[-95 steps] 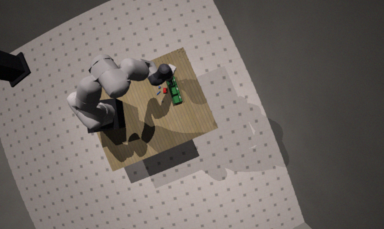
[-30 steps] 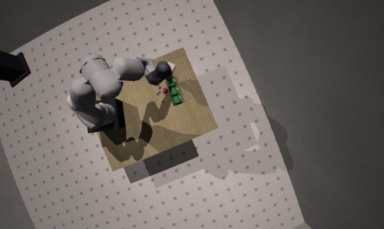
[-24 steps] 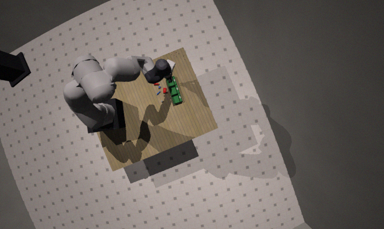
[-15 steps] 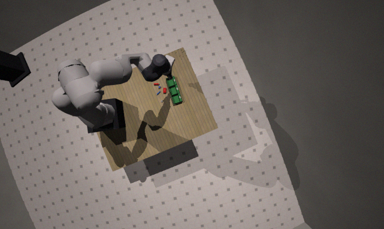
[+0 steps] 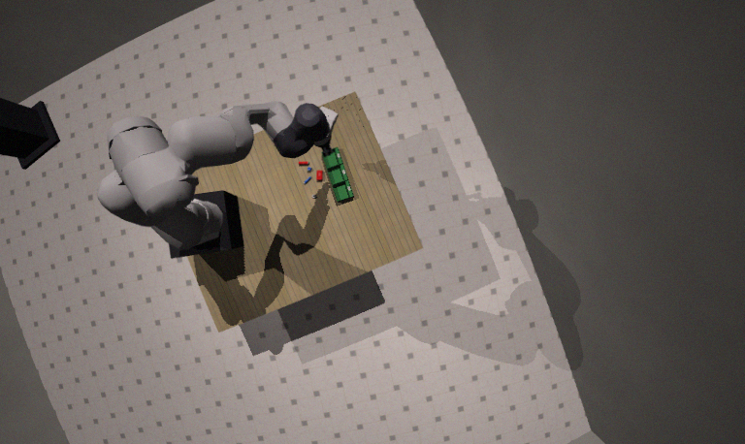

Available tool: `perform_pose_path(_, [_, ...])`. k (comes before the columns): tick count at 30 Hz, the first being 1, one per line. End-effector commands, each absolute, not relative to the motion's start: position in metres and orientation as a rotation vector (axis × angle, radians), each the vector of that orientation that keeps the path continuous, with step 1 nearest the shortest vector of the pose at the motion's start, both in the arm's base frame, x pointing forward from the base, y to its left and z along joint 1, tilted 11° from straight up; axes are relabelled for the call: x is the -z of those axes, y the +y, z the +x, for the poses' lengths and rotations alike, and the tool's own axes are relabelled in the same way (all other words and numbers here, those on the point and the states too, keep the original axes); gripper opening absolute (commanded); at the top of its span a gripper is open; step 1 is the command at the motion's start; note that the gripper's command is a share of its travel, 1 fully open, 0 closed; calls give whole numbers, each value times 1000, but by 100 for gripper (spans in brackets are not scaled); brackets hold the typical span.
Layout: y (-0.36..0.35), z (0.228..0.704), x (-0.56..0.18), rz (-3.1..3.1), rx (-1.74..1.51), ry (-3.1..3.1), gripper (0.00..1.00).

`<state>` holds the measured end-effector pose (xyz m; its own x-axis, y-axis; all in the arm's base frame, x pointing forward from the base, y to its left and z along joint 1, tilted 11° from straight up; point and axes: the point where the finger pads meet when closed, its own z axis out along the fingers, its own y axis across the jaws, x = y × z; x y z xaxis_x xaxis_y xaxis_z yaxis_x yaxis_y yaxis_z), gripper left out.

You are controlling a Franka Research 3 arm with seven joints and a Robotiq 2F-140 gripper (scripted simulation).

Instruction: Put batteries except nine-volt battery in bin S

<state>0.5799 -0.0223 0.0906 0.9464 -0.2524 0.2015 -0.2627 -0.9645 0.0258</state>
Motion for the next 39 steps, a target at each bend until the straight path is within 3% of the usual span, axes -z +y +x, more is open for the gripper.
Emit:
perform_pose_path(1, [-22,578,-90,3045,-297,-420,5])
perform_pose_path(6, [-22,578,-90,3045,-297,-420,5])
perform_pose_path(7, [-20,573,-84,3038,-299,-496,17])
perform_pose_path(30, [33,469,47,2980,-308,-858,17])
perform_pose_path(39, [35,474,47,2980,-308,-858,17])
